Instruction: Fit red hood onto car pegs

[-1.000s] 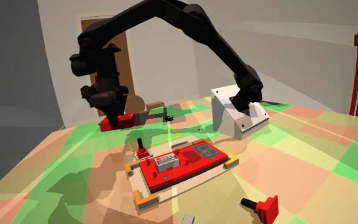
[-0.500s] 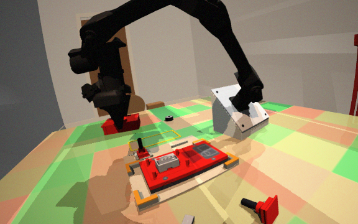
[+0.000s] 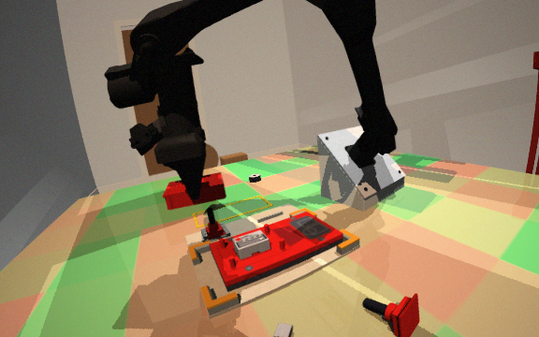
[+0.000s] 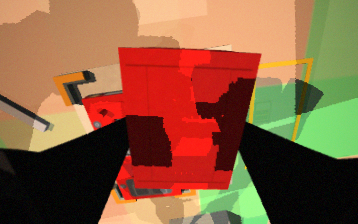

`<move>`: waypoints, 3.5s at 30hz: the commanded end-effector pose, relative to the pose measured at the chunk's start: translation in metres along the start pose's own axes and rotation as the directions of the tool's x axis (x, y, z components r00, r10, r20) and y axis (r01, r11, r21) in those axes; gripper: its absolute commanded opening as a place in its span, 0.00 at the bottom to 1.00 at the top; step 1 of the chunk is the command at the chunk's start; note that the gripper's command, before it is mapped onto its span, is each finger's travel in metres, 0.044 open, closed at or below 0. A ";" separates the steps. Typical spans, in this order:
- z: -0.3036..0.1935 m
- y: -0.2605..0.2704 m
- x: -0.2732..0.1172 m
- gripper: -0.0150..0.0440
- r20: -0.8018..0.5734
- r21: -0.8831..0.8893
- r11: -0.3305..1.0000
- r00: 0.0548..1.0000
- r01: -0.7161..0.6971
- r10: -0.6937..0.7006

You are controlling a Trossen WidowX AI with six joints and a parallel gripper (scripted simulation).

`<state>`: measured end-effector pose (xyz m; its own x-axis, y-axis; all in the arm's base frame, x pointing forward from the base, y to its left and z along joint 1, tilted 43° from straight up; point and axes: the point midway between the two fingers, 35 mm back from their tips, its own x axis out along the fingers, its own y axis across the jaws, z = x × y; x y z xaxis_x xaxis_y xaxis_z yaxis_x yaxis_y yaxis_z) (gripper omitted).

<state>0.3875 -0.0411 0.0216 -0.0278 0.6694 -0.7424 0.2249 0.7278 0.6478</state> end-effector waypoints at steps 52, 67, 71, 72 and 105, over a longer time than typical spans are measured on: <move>-0.069 0.065 0.058 0.25 0.003 -0.166 0.986 1.000 -0.016 0.016; -0.069 0.065 0.063 0.25 0.003 -0.166 0.986 1.000 -0.016 0.016; -0.069 0.066 0.065 0.25 0.003 -0.166 0.986 1.000 -0.016 0.016; -0.069 0.066 0.065 0.25 0.003 -0.166 0.986 1.000 -0.016 0.016; -0.069 0.066 0.076 0.25 0.002 -0.169 0.986 1.000 -0.014 0.014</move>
<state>0.3324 0.0683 0.0190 -0.0244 0.6785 -0.7342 0.0564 0.7342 0.6766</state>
